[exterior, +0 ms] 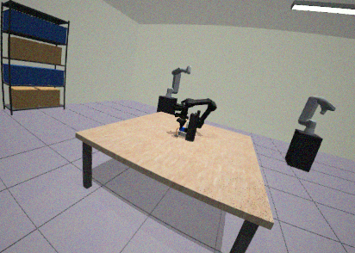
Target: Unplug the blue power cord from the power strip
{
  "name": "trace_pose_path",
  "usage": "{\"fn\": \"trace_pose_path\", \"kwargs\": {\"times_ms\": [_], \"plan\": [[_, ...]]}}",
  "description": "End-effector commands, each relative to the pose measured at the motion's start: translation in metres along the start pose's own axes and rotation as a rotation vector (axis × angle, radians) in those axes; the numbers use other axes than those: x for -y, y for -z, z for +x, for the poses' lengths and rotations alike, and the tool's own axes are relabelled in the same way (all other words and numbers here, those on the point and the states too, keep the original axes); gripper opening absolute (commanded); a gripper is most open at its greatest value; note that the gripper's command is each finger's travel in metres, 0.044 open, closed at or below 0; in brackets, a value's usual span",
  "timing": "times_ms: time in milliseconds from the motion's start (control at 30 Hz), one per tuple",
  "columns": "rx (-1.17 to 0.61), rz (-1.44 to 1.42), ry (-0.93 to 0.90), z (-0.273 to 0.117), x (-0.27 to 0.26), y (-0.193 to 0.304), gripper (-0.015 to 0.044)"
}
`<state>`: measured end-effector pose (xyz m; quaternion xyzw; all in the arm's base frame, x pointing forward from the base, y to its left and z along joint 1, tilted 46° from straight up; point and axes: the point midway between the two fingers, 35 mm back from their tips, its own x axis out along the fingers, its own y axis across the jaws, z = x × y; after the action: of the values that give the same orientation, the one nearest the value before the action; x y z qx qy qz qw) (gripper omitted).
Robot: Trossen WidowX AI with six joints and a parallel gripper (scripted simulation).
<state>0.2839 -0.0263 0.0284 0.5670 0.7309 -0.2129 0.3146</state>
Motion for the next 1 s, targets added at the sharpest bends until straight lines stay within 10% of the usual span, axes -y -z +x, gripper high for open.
{"fn": "trace_pose_path", "kwargs": {"times_ms": [0, 467, 967], "plan": [[-0.005, 0.006, -0.002, 0.005, 0.001, 0.001, 0.0160], [-0.001, 0.000, 0.001, 0.003, 0.000, 0.000, 0.0002], [0.000, 0.002, 0.000, 0.001, -0.001, -0.019, 0.0000]]}}
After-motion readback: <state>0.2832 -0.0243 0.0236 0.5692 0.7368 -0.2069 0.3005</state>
